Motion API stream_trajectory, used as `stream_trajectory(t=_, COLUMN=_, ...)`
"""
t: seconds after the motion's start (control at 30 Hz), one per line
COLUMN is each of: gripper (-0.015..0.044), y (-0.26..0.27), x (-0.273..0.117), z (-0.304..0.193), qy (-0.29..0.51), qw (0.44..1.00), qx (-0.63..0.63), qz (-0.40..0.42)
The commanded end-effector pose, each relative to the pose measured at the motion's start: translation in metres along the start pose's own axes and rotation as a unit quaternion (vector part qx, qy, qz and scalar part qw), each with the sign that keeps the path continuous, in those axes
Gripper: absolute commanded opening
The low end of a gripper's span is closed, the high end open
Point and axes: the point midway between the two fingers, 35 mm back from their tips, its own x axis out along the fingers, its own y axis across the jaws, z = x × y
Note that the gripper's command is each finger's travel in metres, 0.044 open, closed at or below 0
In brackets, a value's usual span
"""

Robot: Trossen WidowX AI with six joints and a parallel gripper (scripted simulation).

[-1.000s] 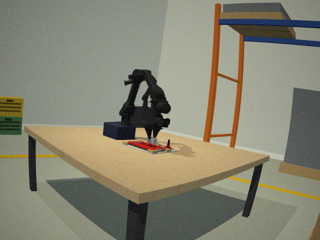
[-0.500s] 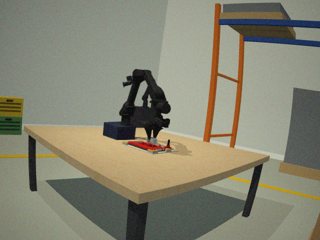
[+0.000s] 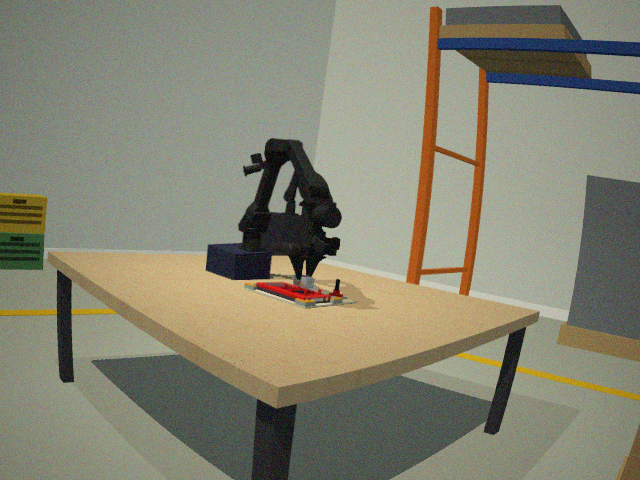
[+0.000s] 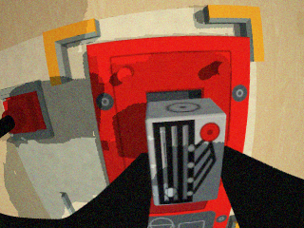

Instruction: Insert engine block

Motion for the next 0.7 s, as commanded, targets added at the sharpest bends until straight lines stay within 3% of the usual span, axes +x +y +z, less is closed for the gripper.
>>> stream_trajectory(t=0.0, gripper=0.016, y=0.0005, x=0.0011, z=-0.0003, qy=0.0, qw=1.0, qx=0.0, qz=0.002)
stream_trajectory(t=0.67, gripper=0.016, y=0.0008, x=0.0024, z=-0.0003, qy=0.0, qw=1.0, qx=0.004, qz=0.002)
